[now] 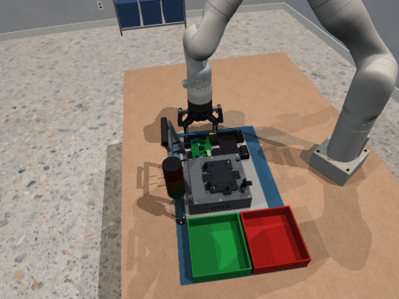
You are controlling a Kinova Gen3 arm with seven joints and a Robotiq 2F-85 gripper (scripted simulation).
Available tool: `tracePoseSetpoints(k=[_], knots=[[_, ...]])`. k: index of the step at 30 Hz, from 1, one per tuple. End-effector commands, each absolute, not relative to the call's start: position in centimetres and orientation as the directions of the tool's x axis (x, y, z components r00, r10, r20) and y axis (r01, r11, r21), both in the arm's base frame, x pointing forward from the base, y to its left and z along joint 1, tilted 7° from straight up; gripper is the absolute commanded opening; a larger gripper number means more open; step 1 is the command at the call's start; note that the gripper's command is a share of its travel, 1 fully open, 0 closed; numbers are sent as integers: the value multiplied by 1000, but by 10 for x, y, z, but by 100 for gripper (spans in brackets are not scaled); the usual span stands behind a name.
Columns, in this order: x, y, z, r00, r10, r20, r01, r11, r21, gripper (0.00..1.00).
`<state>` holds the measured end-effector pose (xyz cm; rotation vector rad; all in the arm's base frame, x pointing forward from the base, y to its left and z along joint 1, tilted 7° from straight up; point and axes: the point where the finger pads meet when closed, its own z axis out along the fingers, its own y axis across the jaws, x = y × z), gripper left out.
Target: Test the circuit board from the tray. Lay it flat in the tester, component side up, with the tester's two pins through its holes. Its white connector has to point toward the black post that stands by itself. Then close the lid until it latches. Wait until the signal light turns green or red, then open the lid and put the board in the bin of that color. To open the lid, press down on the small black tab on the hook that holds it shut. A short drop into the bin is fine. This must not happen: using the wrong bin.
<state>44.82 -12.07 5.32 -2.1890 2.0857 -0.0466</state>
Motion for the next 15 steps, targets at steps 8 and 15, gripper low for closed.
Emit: tracePoseSetpoints(k=[8, 15], knots=[[449, -116, 40, 57, -996, -65, -994, -51, -99, 100], [449, -116, 39, 57, -996, -65, -994, -51, -99, 100]])
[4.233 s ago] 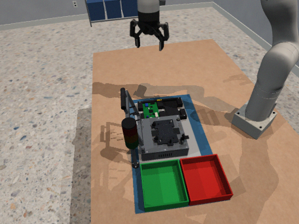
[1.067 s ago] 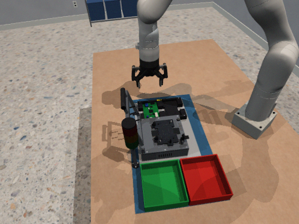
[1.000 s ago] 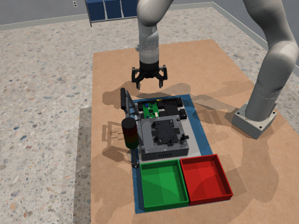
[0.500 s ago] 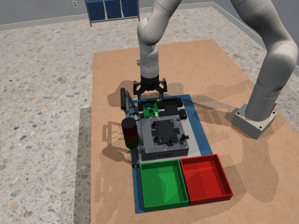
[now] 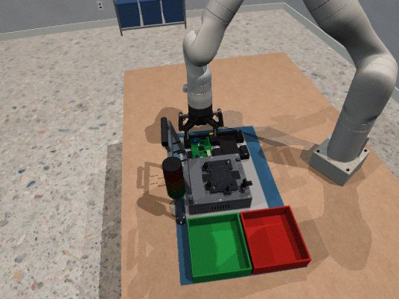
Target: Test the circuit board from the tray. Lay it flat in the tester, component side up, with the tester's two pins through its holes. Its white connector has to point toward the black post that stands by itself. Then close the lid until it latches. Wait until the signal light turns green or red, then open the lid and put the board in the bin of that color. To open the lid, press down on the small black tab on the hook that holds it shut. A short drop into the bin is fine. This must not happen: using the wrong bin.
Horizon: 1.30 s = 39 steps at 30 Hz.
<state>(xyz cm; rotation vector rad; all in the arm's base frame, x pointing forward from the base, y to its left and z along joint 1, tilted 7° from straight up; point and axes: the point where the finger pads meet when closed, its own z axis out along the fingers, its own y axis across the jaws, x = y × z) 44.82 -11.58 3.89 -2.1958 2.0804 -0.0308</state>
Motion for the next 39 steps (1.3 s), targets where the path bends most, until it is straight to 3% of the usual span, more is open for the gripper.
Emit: tracePoseSetpoints(k=[1, 39], knots=[[449, -116, 39, 57, -996, -65, -994, -51, -99, 100], [452, -114, 11, 57, -996, -65, -994, -51, -99, 100]])
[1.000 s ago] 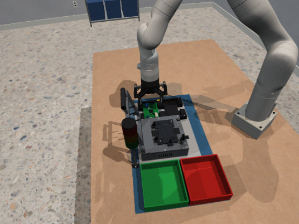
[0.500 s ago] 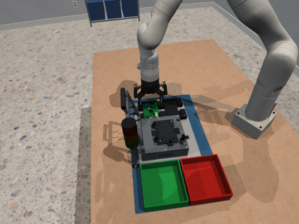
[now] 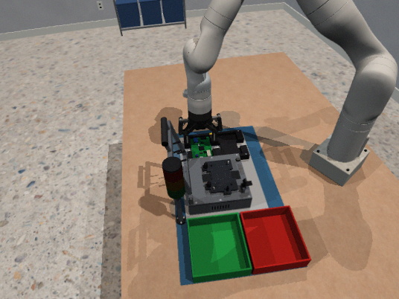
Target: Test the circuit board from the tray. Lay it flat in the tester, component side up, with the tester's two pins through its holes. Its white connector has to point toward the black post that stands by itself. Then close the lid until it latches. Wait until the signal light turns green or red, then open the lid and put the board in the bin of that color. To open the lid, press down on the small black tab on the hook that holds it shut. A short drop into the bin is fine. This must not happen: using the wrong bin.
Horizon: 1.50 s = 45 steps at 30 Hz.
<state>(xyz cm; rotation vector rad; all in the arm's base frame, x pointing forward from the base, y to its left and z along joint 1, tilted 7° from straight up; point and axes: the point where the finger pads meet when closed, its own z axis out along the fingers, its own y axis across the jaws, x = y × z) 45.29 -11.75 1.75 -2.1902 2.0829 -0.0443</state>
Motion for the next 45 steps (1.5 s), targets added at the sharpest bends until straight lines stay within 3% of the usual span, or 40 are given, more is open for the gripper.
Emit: tracePoseSetpoints(k=[1, 45], knots=[[453, -114, 8, 57, -996, -65, -994, -51, -99, 100], [455, -113, -13, 57, -996, -65, -994, -51, -99, 100]])
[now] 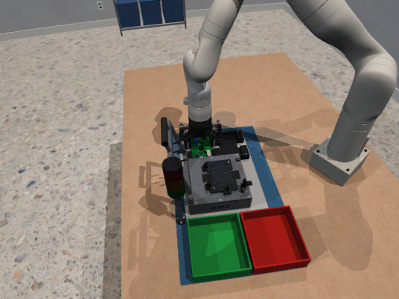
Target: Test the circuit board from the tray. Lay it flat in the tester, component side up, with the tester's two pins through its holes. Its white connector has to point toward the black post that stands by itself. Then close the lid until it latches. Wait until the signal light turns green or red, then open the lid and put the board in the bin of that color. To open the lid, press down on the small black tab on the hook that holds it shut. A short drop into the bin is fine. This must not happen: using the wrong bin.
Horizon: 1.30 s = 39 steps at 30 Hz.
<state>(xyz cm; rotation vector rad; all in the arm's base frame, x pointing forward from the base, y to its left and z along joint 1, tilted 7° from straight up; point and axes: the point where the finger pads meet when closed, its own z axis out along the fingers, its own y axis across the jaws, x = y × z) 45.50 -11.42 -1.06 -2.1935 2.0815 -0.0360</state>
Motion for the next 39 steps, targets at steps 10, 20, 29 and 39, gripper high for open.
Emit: tracePoseSetpoints(k=[10, 20, 29, 39], knots=[[455, -112, -18, 57, -996, -65, -994, -51, -99, 100], [455, -112, -19, 57, -996, -65, -994, -51, -99, 100], [455, -112, -19, 57, -996, -65, -994, -51, -99, 100], [455, -112, -19, 57, -996, -65, -994, -51, -99, 93]])
